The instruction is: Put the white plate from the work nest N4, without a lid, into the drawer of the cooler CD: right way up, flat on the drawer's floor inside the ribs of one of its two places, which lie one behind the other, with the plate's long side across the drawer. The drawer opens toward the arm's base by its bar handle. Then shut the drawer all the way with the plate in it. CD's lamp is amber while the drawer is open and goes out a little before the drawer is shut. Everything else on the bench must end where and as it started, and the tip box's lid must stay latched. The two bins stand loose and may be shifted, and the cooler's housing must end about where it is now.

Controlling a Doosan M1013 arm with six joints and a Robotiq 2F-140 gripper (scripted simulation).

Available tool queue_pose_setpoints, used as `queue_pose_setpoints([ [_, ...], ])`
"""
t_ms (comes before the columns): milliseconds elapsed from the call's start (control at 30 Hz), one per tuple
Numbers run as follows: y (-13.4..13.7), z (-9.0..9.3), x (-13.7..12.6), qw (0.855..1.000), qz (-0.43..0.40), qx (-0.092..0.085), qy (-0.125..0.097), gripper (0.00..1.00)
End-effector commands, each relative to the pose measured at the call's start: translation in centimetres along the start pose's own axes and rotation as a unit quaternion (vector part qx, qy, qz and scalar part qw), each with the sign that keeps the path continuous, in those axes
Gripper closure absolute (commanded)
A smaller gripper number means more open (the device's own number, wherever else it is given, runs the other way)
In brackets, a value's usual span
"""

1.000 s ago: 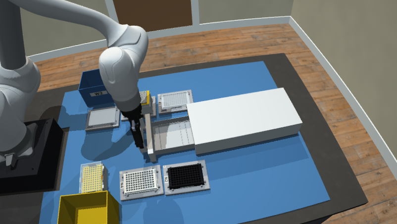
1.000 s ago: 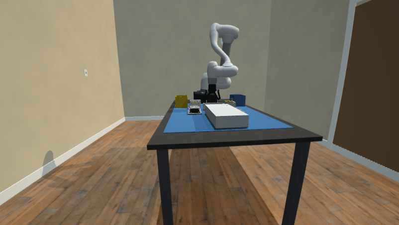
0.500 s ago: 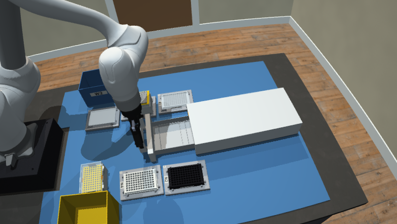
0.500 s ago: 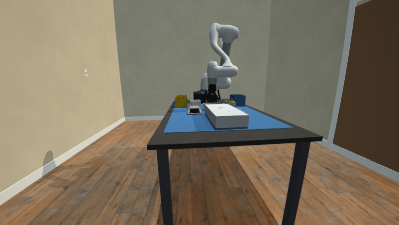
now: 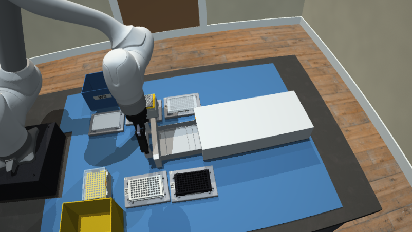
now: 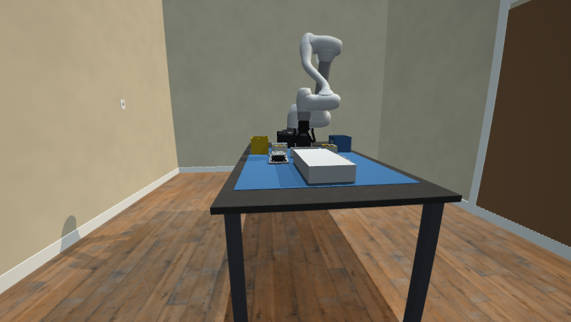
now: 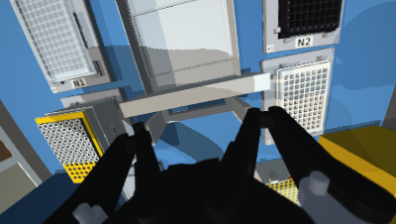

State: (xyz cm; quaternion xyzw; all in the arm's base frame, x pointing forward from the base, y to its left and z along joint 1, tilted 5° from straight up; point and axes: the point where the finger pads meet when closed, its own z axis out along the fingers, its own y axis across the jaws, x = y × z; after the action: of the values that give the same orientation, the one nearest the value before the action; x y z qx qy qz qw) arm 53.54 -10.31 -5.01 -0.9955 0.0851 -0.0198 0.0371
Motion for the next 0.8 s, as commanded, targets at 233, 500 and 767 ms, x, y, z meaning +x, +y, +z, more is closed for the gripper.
queue_pose_setpoints([
  [233,0.02,0.28,-0.57,1.000,-0.003,0.001,-0.002,1.00],
  [500,0.02,0.28,-0.84,1.000,-0.003,0.001,-0.002,1.00],
  [767,0.03,0.28,-1.33,1.000,-0.003,0.001,-0.002,1.00],
])
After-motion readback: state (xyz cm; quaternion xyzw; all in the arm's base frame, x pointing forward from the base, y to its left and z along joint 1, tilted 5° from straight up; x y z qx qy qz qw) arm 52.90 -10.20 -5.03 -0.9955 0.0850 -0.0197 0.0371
